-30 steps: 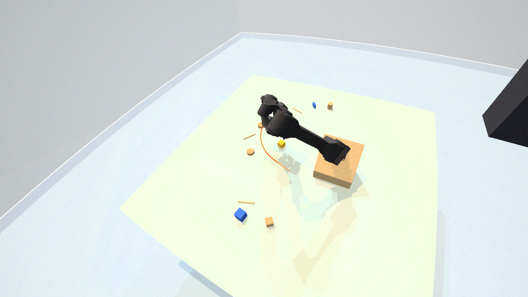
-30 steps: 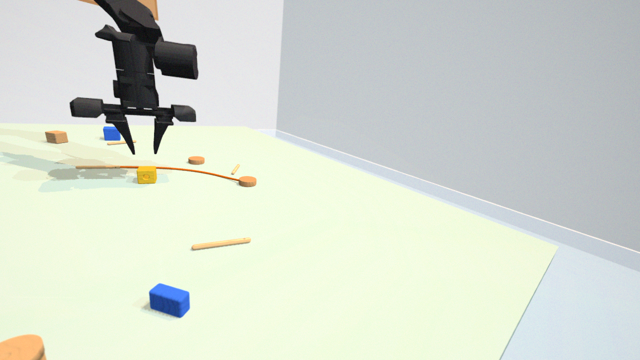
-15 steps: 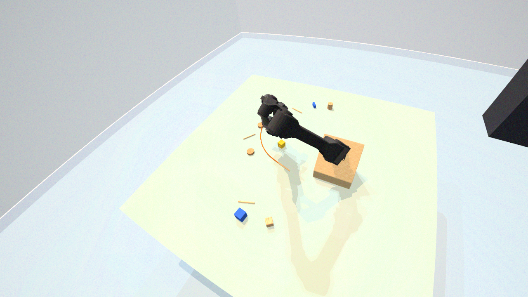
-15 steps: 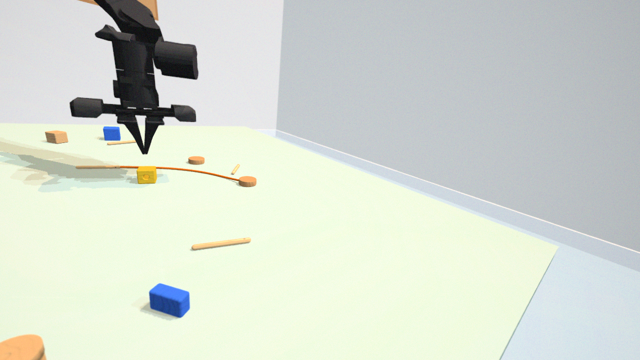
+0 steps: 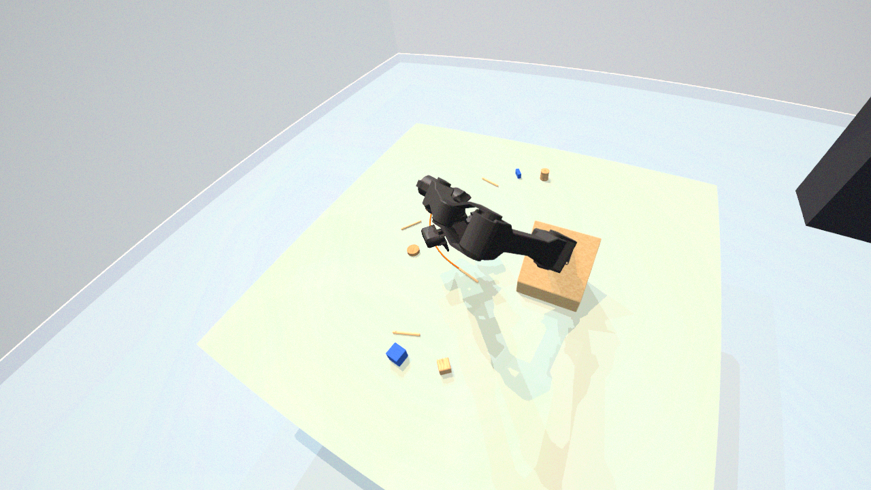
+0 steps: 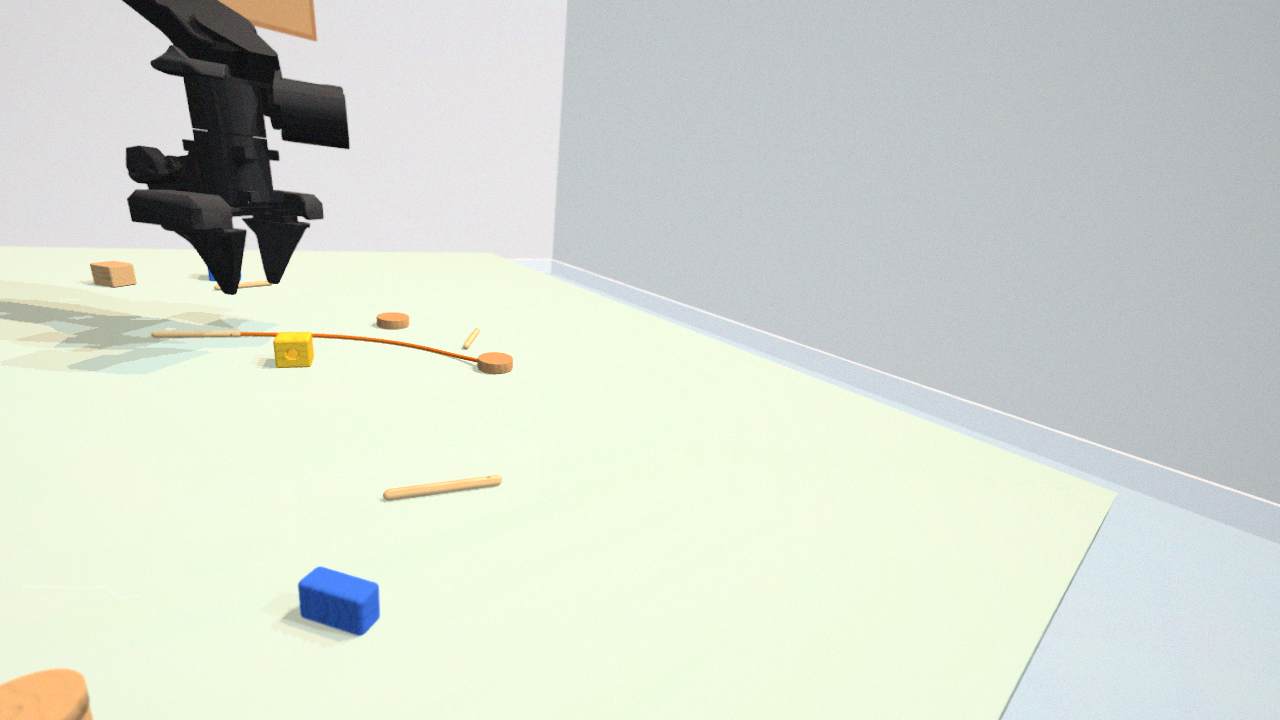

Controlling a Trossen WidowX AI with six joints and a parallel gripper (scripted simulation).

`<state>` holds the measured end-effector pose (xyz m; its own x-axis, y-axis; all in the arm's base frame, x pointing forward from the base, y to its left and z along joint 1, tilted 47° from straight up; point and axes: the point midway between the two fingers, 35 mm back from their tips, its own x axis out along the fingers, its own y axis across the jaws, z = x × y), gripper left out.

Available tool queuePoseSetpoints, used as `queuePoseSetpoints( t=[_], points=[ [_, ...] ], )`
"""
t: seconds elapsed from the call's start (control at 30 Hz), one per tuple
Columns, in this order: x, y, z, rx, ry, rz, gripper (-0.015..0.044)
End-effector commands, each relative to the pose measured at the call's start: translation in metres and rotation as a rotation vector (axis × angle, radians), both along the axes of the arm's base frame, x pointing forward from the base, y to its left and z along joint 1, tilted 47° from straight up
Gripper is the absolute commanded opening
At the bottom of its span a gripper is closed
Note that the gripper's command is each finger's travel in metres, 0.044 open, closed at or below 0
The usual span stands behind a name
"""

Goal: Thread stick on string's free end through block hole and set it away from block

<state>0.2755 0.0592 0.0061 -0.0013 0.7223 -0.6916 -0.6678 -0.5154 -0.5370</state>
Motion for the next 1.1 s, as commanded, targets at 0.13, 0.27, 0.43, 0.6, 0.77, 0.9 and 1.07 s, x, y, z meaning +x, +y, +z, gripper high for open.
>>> queuePoseSetpoints(
  t=[0.13, 0.27, 0.43, 0.6, 0.77, 0.9, 1.07],
  points=[
    [-0.0218, 0.0241, 0.0216, 0.016, -0.325, 0.312, 0.044],
    [-0.0218, 0.0241, 0.0216, 0.016, -0.325, 0.312, 0.044],
    [-0.0218, 0.0241, 0.0216, 0.016, -0.325, 0.312, 0.0309],
    [-0.0218, 0.0241, 0.0216, 0.016, -0.325, 0.312, 0.0177],
    [-0.0218, 0.0241, 0.0216, 0.016, -0.325, 0.312, 0.012],
    [-0.0218, 0.0241, 0.0216, 0.016, -0.325, 0.312, 0.012],
    [-0.0216, 0.0259, 0.0196, 0.015, -0.325, 0.312, 0.012]
  ],
)
